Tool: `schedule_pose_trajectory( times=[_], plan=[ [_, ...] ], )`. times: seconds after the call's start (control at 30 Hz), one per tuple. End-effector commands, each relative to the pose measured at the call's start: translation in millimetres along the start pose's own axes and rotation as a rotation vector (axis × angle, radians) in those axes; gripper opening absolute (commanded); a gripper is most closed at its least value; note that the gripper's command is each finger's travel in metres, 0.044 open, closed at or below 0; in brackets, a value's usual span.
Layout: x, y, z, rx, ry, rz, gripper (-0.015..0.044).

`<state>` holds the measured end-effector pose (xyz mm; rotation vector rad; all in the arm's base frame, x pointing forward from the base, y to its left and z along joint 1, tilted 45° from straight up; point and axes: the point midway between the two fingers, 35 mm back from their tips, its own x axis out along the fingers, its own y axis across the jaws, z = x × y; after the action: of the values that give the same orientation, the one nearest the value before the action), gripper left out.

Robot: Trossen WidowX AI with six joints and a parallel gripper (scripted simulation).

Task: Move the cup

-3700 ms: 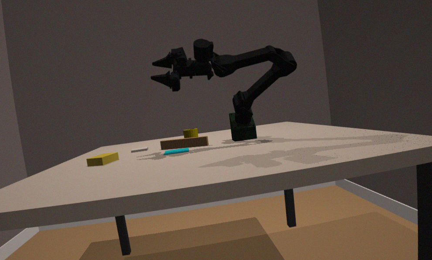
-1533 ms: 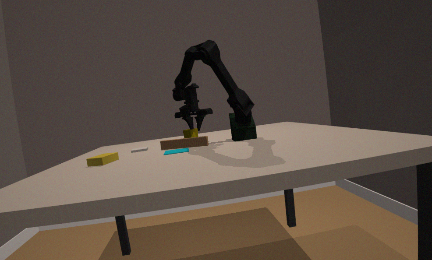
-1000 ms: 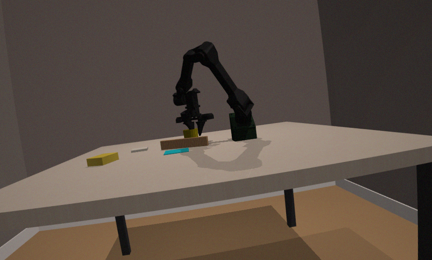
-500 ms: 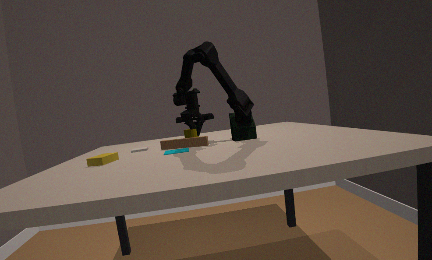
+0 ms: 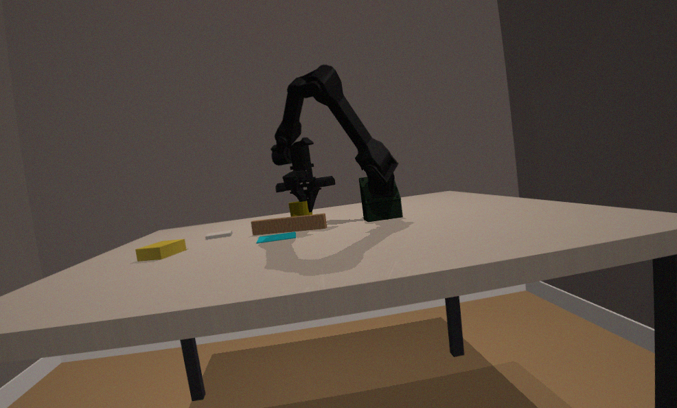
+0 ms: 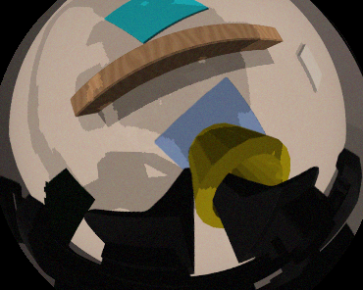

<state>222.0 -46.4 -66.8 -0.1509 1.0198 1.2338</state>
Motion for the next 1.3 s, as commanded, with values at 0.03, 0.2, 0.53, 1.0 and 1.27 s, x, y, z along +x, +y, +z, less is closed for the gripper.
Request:
schedule_pose_trajectory(
  times=[0.03,0.2,0.53,1.0,1.27],
  plan=[
    [-17,-3,-1,-0.005,0.003,-0.012,0.0000],
    [-37,-3,-1,-0.003,0.003,-0.013,0.0000],
    [-64,0,0,-0.001,0.001,-0.013,0.0000],
    [-60,0,1,0.006,-0.004,-0.010,0.0000],
    [-60,2,8,0.005,-0.003,-0.011,0.0000]
  ],
)
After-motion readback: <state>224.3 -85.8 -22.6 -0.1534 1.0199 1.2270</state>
